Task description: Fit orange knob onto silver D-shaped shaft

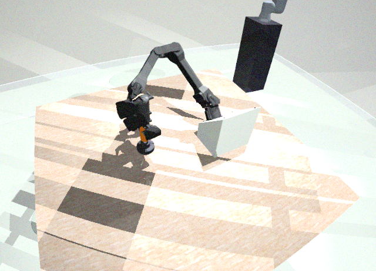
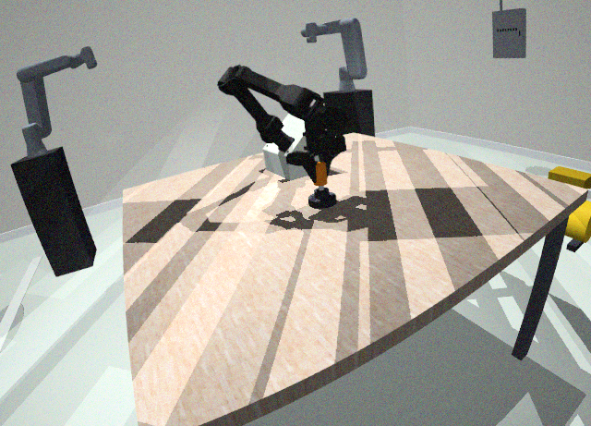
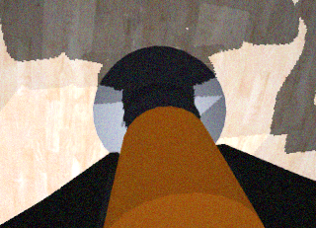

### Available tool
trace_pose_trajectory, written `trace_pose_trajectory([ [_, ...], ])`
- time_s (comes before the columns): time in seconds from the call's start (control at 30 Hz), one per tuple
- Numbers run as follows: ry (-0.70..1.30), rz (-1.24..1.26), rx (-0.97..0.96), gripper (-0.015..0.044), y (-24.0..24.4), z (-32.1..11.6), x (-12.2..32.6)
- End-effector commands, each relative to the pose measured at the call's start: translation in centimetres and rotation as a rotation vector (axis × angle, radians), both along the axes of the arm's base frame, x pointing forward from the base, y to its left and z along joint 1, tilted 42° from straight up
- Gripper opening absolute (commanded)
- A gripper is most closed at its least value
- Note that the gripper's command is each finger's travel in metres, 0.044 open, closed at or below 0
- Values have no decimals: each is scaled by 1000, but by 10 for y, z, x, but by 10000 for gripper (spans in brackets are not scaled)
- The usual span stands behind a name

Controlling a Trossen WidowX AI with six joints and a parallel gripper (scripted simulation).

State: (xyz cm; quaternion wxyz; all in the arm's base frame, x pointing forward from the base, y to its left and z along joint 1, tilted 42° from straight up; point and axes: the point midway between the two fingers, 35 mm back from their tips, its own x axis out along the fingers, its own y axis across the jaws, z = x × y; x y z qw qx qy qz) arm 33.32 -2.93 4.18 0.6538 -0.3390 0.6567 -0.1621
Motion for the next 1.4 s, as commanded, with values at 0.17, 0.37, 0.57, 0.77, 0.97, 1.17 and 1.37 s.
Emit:
trace_pose_trajectory([
  [0.17, -4, 0, -1, 0, 0, -2, 0],
  [0.37, -4, 0, -1, 0, 0, -3, -1],
  [0.57, -4, 0, -1, 0, 2, 0, -1],
  [0.77, -61, -65, 7, 0, 3, 1, -1],
  [0.97, -142, -157, 17, 0, 1, 1, 2],
  [1.17, -142, -157, 17, 0, 2, 0, 1],
  [1.37, -142, -157, 17, 0, 2, -1, -1],
])
